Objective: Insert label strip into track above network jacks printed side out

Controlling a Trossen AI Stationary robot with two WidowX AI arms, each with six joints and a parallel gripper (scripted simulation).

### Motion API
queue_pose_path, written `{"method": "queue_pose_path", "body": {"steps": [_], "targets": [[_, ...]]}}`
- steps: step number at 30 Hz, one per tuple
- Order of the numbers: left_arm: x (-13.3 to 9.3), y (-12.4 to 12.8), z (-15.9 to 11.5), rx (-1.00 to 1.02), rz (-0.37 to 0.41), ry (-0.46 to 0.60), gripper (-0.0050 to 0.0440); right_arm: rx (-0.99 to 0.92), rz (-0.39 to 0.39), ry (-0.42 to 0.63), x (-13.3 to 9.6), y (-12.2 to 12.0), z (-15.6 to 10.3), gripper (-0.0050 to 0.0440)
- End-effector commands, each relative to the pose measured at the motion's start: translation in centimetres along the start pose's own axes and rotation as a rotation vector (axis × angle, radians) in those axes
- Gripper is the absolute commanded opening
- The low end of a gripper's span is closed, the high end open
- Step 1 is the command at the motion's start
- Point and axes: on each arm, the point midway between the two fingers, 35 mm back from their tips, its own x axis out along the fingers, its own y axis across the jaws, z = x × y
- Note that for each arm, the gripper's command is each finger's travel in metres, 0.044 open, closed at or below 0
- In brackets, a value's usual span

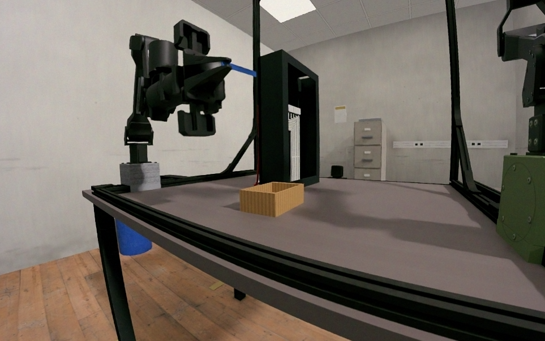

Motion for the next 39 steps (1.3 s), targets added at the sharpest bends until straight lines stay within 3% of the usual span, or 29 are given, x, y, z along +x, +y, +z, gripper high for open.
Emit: {"method": "queue_pose_path", "body": {"steps": [1, 14, 39], "targets": [[0.0, 0.0, 0.3, 0.005, -0.002, 0.000, 0.0440, 0.001, -0.032, 0.006, -0.2, -2.1, 1.1, -0.0050], [0.0, 0.0, 0.3, 0.005, -0.002, 0.000, 0.0440, 0.036, -0.082, -0.002, -1.4, -5.9, 6.8, -0.0050], [0.0, 0.0, 0.3, 0.005, -0.002, 0.000, 0.0440, 0.123, -0.155, -0.014, -5.7, -11.2, 14.6, -0.0050]]}}
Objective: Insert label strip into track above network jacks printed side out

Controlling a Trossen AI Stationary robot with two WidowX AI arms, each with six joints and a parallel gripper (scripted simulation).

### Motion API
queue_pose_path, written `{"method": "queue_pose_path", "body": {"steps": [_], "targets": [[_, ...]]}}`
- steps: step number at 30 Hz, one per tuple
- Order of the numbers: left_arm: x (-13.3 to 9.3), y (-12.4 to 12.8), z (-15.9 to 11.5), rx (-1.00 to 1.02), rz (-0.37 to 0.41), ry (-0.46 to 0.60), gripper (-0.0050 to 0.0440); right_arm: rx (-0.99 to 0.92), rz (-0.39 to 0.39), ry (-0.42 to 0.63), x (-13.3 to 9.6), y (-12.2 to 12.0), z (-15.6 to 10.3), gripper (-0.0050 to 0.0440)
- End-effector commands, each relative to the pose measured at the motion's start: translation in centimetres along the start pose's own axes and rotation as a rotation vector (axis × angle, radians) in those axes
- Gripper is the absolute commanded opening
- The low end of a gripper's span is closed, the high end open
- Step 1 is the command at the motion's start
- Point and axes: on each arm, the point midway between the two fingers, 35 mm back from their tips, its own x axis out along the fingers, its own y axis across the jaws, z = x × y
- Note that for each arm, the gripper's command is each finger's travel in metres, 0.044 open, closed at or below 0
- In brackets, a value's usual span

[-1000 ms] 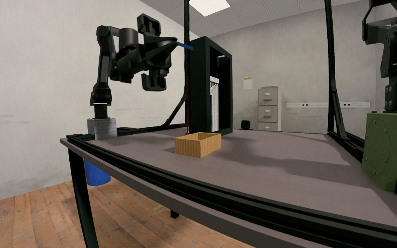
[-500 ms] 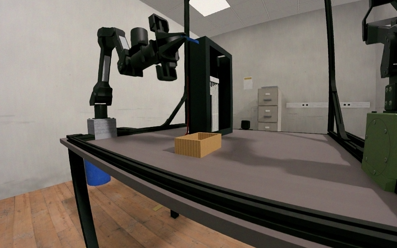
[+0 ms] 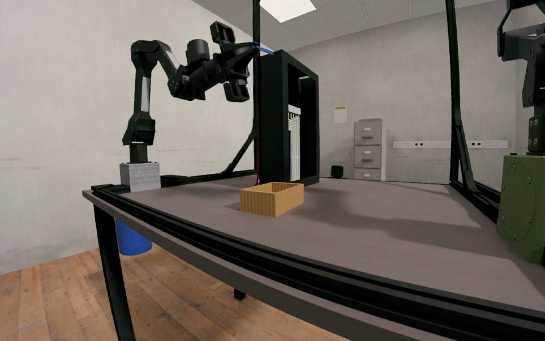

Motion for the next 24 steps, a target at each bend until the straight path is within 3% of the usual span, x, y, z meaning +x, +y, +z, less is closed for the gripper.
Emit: {"method": "queue_pose_path", "body": {"steps": [1, 24], "targets": [[0.0, 0.0, 0.3, 0.005, -0.002, 0.000, 0.0440, 0.024, -0.037, -0.006, -1.0, -2.0, 1.4, -0.0050], [0.0, 0.0, 0.3, 0.005, -0.002, 0.000, 0.0440, 0.155, -0.090, -0.019, -6.7, -6.1, 7.1, -0.0050]]}}
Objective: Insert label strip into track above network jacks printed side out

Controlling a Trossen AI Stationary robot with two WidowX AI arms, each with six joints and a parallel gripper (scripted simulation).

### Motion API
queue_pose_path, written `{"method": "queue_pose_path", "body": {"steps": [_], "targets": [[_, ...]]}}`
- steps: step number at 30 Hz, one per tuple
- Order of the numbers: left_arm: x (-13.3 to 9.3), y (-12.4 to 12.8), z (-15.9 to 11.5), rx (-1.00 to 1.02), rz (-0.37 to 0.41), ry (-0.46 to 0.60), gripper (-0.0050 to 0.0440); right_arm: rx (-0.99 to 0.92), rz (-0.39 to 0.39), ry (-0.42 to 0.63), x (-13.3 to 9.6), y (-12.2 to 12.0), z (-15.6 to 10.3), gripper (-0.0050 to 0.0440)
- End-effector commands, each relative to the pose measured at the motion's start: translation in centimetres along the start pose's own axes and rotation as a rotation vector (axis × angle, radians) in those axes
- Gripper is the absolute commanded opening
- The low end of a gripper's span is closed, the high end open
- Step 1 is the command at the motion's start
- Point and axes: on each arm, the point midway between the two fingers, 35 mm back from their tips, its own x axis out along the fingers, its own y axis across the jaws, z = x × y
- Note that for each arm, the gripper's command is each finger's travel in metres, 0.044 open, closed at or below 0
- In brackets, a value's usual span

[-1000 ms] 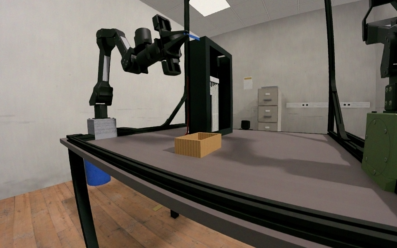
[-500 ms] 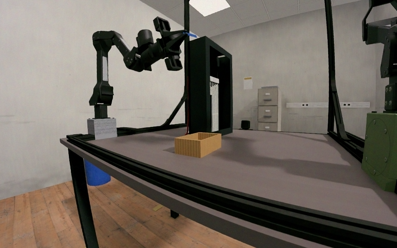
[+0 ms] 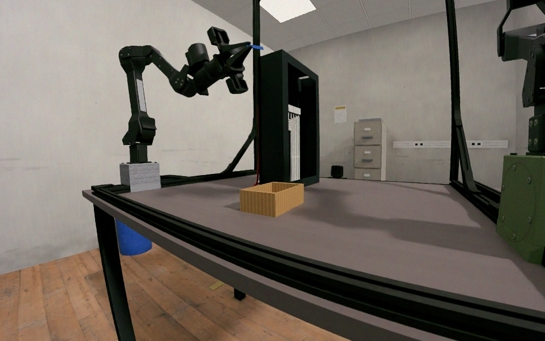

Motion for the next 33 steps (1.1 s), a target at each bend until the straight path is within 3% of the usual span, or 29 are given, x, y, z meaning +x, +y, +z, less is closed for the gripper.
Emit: {"method": "queue_pose_path", "body": {"steps": [1, 12, 33], "targets": [[0.0, 0.0, 0.3, 0.005, -0.002, 0.000, 0.0440, 0.033, -0.022, -0.003, -1.3, -1.3, 0.9, -0.0050], [0.0, 0.0, 0.3, 0.005, -0.002, 0.000, 0.0440, 0.098, -0.030, -0.006, -3.9, -2.6, 2.6, -0.0050], [0.0, 0.0, 0.3, 0.005, -0.002, 0.000, 0.0440, -0.164, 0.202, 0.049, -7.9, 6.6, 4.6, -0.0050]]}}
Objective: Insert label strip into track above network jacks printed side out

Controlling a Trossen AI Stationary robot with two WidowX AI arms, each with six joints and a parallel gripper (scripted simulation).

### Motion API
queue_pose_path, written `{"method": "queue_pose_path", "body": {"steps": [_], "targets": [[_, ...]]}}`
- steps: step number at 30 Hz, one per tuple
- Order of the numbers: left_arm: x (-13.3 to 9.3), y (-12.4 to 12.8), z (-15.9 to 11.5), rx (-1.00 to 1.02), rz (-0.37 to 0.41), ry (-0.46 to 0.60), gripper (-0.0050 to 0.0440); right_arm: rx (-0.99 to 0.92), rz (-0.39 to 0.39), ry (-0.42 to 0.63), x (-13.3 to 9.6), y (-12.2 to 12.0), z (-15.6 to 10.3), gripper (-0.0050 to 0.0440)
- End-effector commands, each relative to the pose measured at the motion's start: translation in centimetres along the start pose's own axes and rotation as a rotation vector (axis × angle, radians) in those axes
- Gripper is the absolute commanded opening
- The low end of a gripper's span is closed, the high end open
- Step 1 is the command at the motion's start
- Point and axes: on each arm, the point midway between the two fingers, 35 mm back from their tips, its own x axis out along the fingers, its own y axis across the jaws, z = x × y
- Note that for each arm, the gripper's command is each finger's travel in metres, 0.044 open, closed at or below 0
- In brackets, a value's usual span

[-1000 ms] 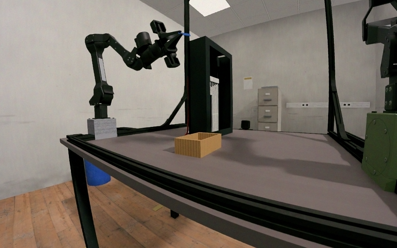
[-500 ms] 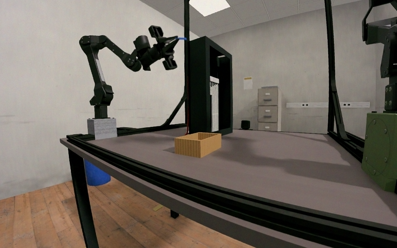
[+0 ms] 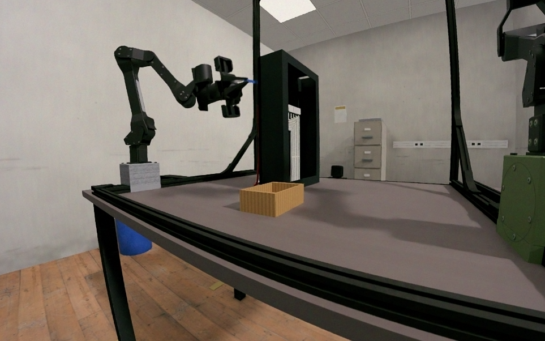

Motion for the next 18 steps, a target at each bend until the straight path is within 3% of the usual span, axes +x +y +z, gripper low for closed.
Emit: {"method": "queue_pose_path", "body": {"steps": [1, 11, 18], "targets": [[0.0, 0.0, 0.3, 0.005, -0.002, 0.000, 0.0440, -0.047, 0.030, 0.011, -0.6, 1.3, 0.4, -0.0050], [0.0, 0.0, 0.3, 0.005, -0.002, 0.000, 0.0440, -0.118, 0.066, 0.025, -1.3, 3.0, 0.5, -0.0050], [0.0, 0.0, 0.3, 0.005, -0.002, 0.000, 0.0440, -0.105, 0.074, 0.024, -1.3, 2.6, 0.7, -0.0050]]}}
